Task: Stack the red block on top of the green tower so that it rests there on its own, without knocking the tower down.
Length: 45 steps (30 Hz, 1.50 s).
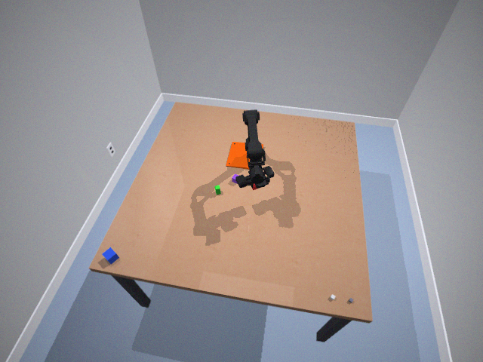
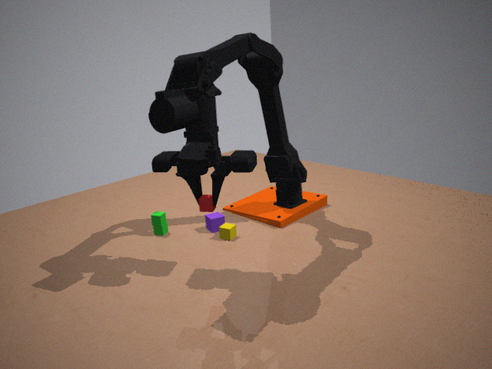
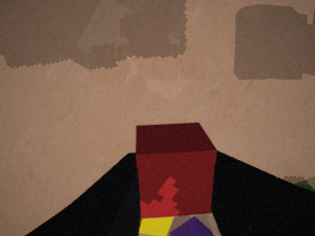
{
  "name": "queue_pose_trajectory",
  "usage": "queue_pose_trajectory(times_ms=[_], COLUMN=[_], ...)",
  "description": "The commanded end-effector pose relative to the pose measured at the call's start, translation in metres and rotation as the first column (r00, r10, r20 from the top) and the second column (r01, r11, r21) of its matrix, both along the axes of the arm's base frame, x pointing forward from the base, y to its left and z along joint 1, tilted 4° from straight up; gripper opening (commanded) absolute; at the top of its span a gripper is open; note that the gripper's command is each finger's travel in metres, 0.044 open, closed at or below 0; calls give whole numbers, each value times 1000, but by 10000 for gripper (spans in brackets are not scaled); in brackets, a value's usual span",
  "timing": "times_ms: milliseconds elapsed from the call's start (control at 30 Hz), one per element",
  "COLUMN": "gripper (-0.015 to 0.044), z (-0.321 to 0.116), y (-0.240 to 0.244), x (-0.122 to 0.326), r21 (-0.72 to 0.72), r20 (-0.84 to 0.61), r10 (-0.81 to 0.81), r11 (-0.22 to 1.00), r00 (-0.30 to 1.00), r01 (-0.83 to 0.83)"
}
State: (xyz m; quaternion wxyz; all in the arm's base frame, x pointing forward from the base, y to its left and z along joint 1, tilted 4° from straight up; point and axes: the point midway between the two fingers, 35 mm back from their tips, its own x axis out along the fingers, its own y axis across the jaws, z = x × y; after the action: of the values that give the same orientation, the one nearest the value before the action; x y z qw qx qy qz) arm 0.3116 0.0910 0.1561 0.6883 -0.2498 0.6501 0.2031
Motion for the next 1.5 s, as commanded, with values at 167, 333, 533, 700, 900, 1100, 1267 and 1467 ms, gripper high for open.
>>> queue_pose_trajectory(times_ms=[167,333,533,700,900,1100,1267,1467], gripper=[0,0,0,0,0,0,0,0], z=[5,7,9,10,12,14,15,10], y=[-30,-57,-90,-117,-150,-182,-205,-206], x=[7,11,13,12,8,2,-4,-3], r21=[-4,-5,-7,-10,-13,-17,-21,-21], r20=[7,7,7,7,7,8,8,8], r10=[-5,-5,-5,-5,-5,-5,-5,-5], r11=[1000,1000,1000,1000,1000,1000,1000,1000], r00=[1000,1000,1000,1000,1000,1000,1000,1000], r01=[5,5,5,5,5,5,5,5])
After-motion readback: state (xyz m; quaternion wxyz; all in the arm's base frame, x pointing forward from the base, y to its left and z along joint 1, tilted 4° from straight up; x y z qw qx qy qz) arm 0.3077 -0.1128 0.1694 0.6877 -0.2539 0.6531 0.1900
